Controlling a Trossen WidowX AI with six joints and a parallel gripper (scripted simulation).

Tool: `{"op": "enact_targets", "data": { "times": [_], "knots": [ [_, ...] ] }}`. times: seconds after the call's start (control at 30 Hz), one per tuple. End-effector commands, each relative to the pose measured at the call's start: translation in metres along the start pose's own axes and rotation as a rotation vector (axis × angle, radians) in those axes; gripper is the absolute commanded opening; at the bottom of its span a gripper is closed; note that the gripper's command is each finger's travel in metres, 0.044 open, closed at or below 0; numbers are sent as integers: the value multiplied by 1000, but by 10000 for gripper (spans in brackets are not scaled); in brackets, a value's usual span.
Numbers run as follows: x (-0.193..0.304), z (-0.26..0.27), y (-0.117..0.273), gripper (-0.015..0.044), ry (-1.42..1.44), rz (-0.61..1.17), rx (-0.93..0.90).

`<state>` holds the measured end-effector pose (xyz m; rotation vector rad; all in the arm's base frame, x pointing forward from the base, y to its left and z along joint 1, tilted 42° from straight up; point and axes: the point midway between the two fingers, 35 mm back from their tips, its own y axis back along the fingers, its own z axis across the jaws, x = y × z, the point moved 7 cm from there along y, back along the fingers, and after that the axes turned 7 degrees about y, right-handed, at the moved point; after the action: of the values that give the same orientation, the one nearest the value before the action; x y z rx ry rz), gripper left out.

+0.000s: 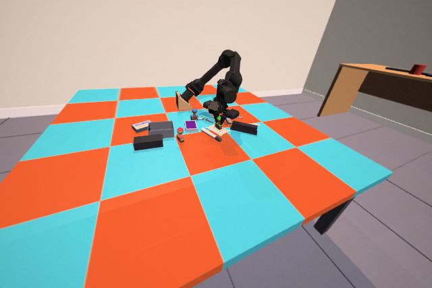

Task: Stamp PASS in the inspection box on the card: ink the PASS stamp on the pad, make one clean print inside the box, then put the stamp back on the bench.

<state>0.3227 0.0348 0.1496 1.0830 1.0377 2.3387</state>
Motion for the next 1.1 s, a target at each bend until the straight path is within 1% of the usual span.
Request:
{"op": "enact_targets", "data": {
  "times": [0.0,1.07],
  "knots": [
    [0,0,3,0,2,-1,-5],
    [-1,0,52,0,2,-3,-2]
  ]
}}
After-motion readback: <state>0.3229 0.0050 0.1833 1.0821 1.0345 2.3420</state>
